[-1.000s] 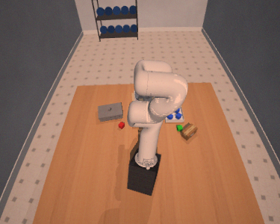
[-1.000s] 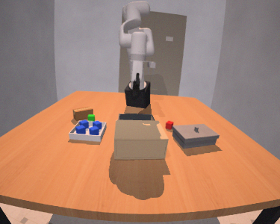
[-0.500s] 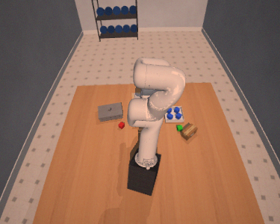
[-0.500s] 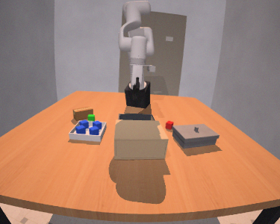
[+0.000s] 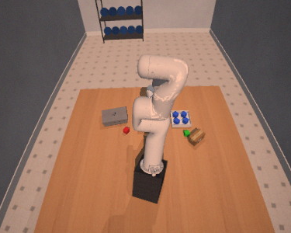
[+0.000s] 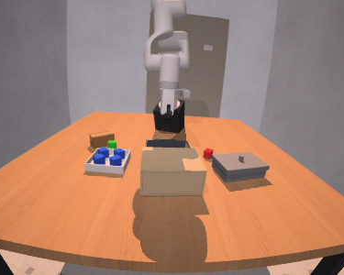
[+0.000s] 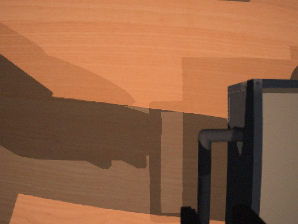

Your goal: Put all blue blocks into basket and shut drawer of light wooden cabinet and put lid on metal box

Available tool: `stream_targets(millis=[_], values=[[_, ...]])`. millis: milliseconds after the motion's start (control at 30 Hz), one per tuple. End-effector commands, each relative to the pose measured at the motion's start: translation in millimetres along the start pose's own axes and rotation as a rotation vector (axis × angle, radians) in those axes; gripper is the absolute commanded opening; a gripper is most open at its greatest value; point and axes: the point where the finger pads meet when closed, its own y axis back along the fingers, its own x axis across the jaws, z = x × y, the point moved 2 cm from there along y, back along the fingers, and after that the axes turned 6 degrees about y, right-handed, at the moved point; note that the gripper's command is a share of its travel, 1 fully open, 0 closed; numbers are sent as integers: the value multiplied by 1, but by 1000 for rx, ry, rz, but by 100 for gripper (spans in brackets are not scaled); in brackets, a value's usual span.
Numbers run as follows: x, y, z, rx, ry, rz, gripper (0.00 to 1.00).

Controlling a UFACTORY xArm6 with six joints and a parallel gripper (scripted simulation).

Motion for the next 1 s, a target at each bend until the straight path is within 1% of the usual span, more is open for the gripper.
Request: stream_targets(millis=[0, 267, 967], values=[[3, -14, 1, -6, -1, 4, 24], [3, -25, 0, -6, -1, 4, 24], [3, -29, 0, -6, -1, 4, 24]])
